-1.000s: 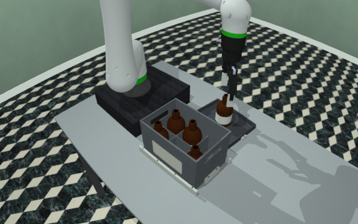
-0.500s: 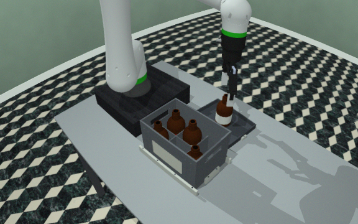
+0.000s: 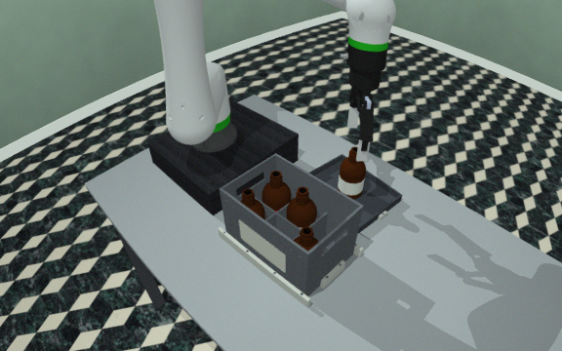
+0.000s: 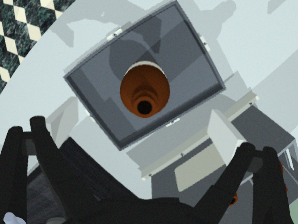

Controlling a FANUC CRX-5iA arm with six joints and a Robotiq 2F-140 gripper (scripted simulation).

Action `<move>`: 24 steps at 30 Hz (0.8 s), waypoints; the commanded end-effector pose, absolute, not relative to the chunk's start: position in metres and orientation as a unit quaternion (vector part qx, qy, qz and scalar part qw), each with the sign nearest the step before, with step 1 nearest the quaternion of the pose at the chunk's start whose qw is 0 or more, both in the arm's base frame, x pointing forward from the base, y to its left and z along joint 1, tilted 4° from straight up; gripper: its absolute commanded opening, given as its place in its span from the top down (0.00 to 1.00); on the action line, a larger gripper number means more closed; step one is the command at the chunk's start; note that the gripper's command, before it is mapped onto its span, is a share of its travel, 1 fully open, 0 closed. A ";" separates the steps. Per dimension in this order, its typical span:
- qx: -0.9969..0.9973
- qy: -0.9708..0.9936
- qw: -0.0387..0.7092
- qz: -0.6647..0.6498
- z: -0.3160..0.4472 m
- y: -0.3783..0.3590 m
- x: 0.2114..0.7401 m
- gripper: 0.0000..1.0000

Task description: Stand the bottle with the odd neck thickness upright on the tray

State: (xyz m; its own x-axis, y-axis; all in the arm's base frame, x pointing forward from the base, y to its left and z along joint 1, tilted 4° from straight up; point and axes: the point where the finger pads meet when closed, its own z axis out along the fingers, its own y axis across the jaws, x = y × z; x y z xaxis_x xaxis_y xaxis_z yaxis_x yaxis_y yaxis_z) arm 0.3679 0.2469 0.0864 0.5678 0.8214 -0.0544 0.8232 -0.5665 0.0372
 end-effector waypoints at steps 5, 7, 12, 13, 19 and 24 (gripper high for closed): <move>0.885 0.465 0.029 -0.015 0.104 0.248 0.368 0.00; 0.885 0.465 0.029 -0.015 0.109 0.249 0.368 0.00; 0.885 0.465 0.029 -0.015 0.123 0.250 0.368 0.00; 0.885 0.465 0.029 -0.015 0.123 0.250 0.368 0.00; 0.885 0.465 0.029 -0.015 0.135 0.250 0.368 0.00; 0.885 0.465 0.029 -0.015 0.144 0.251 0.368 0.00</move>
State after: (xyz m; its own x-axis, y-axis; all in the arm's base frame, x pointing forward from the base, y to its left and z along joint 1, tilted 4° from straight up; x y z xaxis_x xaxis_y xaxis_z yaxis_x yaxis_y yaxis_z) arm 0.3679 0.2505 0.1403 0.5677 0.8214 -0.0542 0.8232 -0.5665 0.0372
